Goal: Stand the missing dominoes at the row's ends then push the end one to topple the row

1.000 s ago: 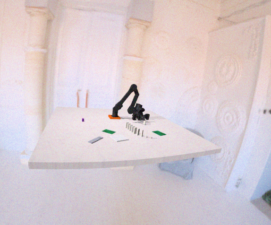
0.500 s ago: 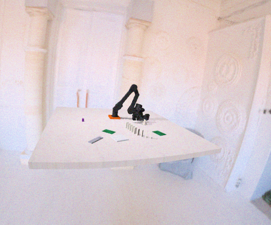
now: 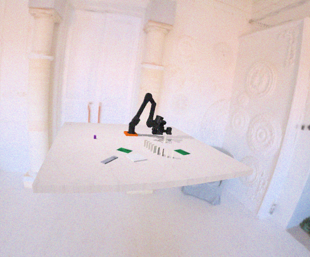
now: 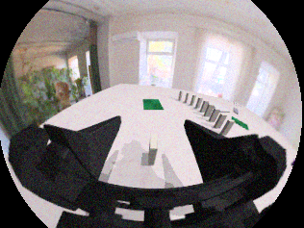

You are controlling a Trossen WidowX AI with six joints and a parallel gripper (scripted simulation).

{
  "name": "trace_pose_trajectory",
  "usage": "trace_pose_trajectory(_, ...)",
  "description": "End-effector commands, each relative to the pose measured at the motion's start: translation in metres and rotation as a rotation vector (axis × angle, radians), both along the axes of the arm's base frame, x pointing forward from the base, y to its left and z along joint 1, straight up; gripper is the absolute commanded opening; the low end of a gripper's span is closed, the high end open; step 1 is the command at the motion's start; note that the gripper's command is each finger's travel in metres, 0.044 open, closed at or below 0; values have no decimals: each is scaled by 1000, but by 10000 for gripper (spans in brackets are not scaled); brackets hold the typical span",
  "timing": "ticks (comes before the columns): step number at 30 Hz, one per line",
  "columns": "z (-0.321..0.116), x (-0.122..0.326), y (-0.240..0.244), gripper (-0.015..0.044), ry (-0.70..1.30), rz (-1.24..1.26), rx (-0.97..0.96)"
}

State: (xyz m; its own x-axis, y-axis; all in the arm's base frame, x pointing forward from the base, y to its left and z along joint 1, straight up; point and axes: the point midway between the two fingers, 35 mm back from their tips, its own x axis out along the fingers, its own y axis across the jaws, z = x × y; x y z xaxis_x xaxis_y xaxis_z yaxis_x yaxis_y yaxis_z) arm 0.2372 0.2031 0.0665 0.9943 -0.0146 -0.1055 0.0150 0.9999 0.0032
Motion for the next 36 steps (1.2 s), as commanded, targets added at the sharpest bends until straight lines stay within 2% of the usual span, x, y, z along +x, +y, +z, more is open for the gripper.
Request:
trace_pose_trajectory(1,22,-1,-2,440,-1,0,3)
trace_pose_trajectory(6,23,3,0,440,8,2,9)
trace_pose_trajectory(9,22,24,11,440,61,11,45)
trace_pose_trajectory(14,21,72,31,440,240,-3,198)
trace_pose_trajectory(18,34,87,45,440,394,-18,357)
trace_pose_trajectory(22,37,93,58,440,579,-81,580)
trace_pose_trajectory(24,37,93,59,440,631,-116,633)
trace_pose_trajectory(25,44,96,63,440,661,-142,727)
trace_pose_trajectory(34,43,82,53,440,876,-397,923)
trace_pose_trajectory(36,48,82,51,440,920,-488,1022)
